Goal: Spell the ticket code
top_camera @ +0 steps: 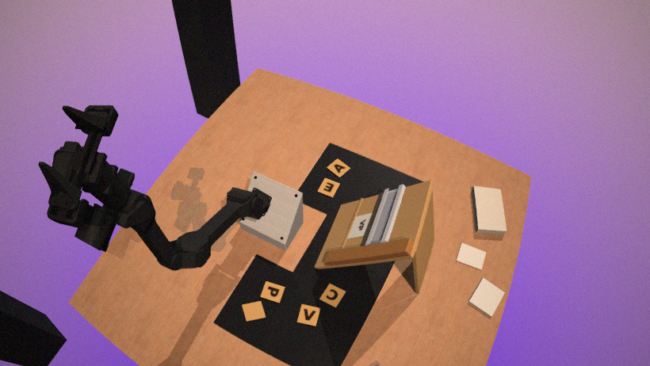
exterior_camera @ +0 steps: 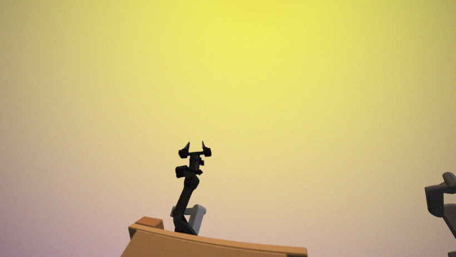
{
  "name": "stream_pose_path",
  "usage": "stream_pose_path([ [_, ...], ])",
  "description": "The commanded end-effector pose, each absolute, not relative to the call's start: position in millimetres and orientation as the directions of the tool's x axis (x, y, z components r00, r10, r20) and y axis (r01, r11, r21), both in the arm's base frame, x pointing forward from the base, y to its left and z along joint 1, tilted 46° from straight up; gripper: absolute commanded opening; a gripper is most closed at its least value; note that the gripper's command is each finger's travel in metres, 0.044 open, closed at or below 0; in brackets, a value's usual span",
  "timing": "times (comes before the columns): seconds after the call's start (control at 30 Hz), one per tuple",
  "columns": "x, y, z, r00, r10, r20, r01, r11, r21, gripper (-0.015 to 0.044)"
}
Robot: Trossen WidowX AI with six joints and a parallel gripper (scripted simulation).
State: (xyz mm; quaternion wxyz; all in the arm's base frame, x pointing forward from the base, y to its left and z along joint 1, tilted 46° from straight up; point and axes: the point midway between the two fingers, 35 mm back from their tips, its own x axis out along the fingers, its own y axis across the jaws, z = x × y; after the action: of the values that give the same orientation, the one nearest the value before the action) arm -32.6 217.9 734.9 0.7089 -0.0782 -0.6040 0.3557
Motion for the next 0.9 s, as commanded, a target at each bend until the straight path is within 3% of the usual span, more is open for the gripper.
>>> stream_pose_path([
  [0.0, -32.3, 218.9, 734.3, 0.018, 0.600, 0.800, -0.412, 0.733, -0.541, 0.0426],
  [0.13, -24.7, 249.8, 711.8, 0.043, 0.664, 0.747, -0.460, 0.677, -0.575, 0.0440],
  [0.5, 25.3, 363.8, 572.8, 0.272, 0.878, 0.394, -0.580, 0.477, -0.661, 0.0440],
  [0.87, 103.3, 401.9, 400.2, 0.548, 0.836, -0.017, -0.668, 0.426, -0.610, 0.0440],
])
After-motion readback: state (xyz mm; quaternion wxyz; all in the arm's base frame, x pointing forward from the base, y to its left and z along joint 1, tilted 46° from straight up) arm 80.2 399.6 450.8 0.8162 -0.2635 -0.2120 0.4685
